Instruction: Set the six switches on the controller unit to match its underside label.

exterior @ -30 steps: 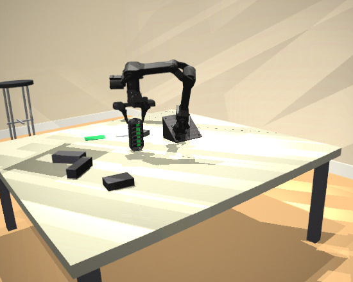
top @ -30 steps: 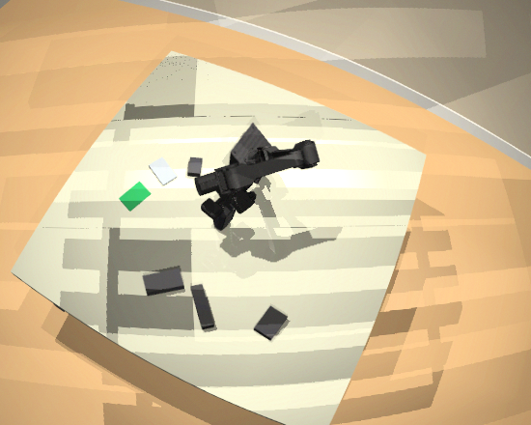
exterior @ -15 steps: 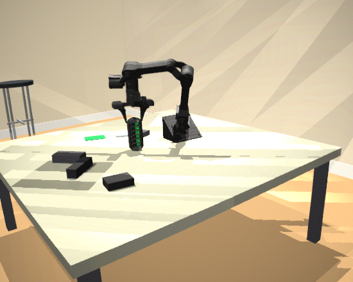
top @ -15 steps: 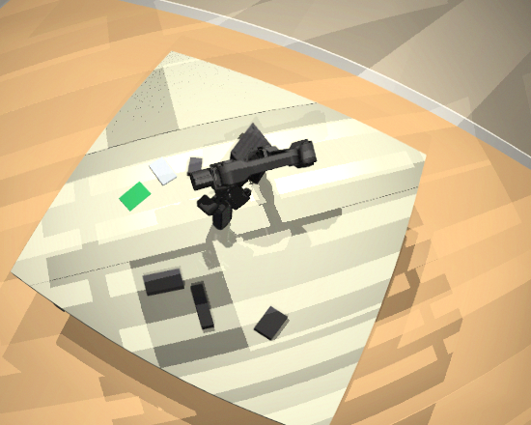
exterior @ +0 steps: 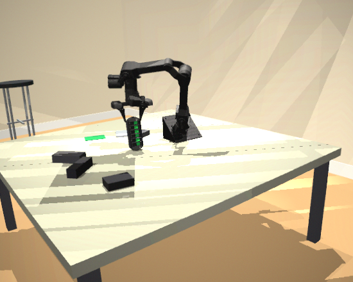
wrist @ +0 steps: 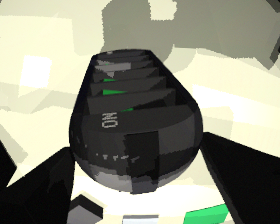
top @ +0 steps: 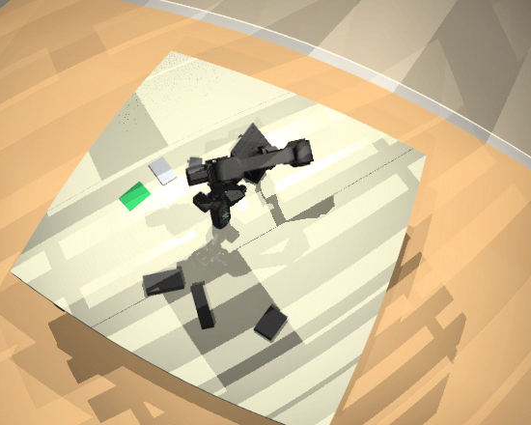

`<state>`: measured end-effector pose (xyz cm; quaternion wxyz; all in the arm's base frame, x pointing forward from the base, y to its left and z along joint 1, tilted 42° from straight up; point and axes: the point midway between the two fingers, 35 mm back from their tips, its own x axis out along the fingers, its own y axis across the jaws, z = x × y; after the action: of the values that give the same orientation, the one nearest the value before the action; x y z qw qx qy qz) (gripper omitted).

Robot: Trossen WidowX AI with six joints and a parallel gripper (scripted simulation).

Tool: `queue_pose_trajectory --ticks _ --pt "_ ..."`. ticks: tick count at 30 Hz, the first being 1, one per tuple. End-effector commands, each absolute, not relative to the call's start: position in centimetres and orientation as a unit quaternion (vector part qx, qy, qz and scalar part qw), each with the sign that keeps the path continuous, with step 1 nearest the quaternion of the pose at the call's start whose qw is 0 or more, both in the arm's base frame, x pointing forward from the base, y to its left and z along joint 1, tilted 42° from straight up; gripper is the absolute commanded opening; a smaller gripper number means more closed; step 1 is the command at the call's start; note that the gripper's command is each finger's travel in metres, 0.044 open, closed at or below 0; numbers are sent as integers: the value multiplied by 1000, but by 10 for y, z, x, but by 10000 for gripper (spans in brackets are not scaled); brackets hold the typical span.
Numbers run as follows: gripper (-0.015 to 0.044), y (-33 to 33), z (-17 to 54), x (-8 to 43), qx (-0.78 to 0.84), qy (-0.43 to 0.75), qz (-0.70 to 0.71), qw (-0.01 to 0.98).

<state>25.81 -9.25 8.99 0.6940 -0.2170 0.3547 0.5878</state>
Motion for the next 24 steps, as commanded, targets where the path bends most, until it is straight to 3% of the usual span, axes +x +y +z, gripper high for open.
queue_pose_trajectory --ticks 1,24 --pt "338 -96 83 256 -214 357 591 691" --pt "338 -108 68 251 -215 357 591 691"
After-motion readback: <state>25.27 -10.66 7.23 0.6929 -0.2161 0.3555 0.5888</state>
